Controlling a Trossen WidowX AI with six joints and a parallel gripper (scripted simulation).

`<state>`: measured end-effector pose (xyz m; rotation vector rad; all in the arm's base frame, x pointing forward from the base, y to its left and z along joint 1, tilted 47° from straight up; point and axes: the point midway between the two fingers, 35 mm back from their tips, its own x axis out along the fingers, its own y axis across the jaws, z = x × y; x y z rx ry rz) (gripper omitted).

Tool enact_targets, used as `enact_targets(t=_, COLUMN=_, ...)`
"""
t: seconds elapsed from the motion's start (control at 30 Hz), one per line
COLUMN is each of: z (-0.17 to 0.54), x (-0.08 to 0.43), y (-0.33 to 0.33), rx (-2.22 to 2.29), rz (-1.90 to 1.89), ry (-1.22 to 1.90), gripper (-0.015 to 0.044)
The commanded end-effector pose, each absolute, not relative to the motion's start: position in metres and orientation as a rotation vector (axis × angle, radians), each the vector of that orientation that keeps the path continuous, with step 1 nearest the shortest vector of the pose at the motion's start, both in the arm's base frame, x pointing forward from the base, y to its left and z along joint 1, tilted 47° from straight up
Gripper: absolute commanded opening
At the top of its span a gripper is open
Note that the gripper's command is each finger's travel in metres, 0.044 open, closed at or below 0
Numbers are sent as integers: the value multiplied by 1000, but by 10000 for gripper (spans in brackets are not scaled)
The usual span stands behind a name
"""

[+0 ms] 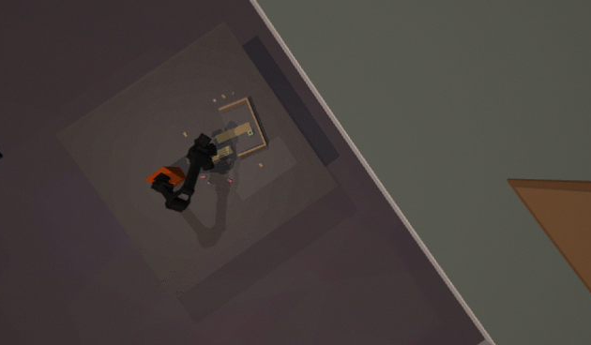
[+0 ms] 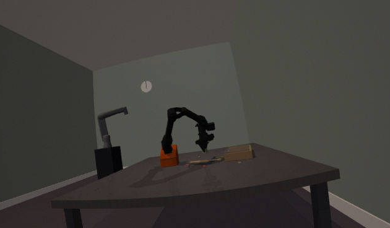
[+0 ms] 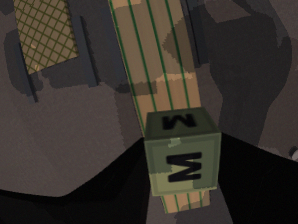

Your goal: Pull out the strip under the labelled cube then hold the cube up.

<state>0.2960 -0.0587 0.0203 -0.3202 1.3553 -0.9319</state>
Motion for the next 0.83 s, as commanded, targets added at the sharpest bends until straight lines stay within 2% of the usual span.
enact_targets(t=0.0, z=33, x=298, y=-46, rx=-310, rz=-928, ry=1345, gripper=0)
enact_targets(t=0.8, z=33, x=298, y=-46, rx=-310, rz=-928, ry=1345, gripper=0)
